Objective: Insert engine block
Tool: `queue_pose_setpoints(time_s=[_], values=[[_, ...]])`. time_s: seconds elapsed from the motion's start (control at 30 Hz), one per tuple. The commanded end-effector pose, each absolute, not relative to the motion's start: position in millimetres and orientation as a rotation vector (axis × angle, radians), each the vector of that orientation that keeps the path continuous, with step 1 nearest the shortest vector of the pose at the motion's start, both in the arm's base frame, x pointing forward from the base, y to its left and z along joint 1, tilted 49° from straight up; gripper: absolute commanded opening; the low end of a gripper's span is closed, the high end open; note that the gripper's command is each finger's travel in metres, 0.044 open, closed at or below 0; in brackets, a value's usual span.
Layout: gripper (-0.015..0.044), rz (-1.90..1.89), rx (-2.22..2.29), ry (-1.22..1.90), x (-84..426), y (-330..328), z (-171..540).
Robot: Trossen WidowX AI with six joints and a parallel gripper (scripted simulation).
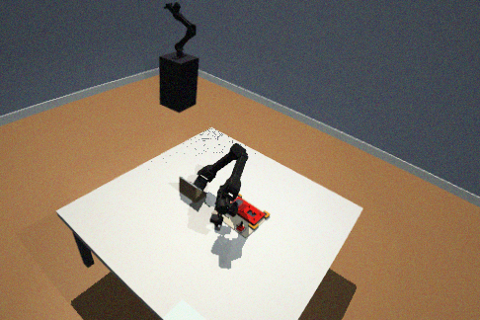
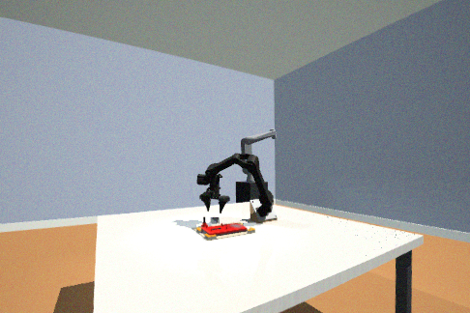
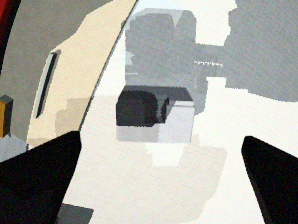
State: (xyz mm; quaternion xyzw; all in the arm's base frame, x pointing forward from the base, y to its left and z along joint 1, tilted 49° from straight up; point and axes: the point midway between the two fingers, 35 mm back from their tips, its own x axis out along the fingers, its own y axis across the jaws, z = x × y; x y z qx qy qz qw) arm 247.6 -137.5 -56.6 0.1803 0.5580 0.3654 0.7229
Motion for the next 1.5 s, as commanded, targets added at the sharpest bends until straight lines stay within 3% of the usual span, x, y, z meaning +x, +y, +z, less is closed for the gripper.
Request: queue_pose_setpoints(time_s=[0.0, 0.97, 1.23, 1.47], values=[[0.0440, 0.811, 0.411, 1.236, 247, -129, -62], [0.0440, 0.812, 0.412, 1.234, 251, -99, -87], [0.0230, 0.812, 0.412, 1.234, 251, -99, -87], [0.0183, 0.812, 0.412, 1.234, 251, -99, -87]])
